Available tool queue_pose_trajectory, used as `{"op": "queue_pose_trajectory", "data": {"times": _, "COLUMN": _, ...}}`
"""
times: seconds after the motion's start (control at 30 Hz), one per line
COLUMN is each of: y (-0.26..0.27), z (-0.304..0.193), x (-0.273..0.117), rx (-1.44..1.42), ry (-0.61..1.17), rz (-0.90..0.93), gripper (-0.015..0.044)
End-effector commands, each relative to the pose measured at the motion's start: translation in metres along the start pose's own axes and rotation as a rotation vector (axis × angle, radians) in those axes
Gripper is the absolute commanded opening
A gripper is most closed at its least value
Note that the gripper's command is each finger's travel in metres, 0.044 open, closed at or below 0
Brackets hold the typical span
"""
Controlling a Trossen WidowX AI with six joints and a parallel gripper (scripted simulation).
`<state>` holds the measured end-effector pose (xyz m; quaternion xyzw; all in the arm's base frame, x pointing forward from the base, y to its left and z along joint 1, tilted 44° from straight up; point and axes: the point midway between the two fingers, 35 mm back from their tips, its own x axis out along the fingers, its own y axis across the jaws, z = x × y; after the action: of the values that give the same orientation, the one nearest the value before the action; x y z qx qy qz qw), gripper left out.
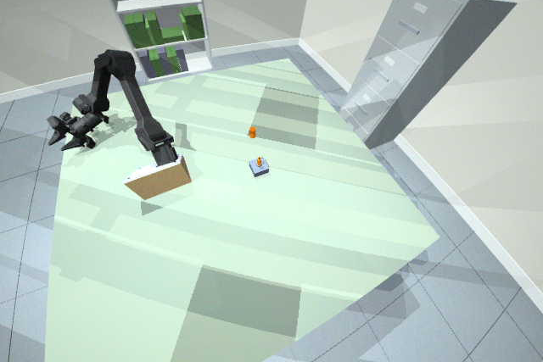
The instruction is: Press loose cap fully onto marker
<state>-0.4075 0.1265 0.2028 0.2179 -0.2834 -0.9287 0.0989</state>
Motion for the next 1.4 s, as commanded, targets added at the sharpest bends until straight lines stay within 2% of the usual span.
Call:
{"op": "queue_pose_trajectory", "data": {"times": 0.0, "y": -0.012, "z": 0.028, "x": -0.029, "rx": -0.071, "ry": -0.096, "rz": -0.123, "gripper": 0.0240}}
{"op": "queue_pose_trajectory", "data": {"times": 0.33, "y": -0.042, "z": 0.077, "x": -0.120, "rx": -0.233, "ry": -0.271, "rz": -0.418, "gripper": 0.0240}}
{"op": "queue_pose_trajectory", "data": {"times": 0.5, "y": -0.072, "z": 0.102, "x": -0.186, "rx": -0.233, "ry": -0.379, "rz": -0.592, "gripper": 0.0240}}
{"op": "queue_pose_trajectory", "data": {"times": 0.8, "y": -0.113, "z": 0.123, "x": -0.329, "rx": -0.159, "ry": -0.570, "rz": -0.922, "gripper": 0.0240}}
{"op": "queue_pose_trajectory", "data": {"times": 0.9, "y": -0.110, "z": 0.125, "x": -0.341, "rx": -0.151, "ry": -0.618, "rz": -0.954, "gripper": 0.0240}}
{"op": "queue_pose_trajectory", "data": {"times": 1.17, "y": -0.130, "z": 0.092, "x": -0.425, "rx": -0.031, "ry": -0.666, "rz": -1.197, "gripper": 0.0240}}
{"op": "queue_pose_trajectory", "data": {"times": 1.37, "y": -0.141, "z": 0.036, "x": -0.509, "rx": 0.155, "ry": -0.680, "rz": -1.411, "gripper": 0.0240}}
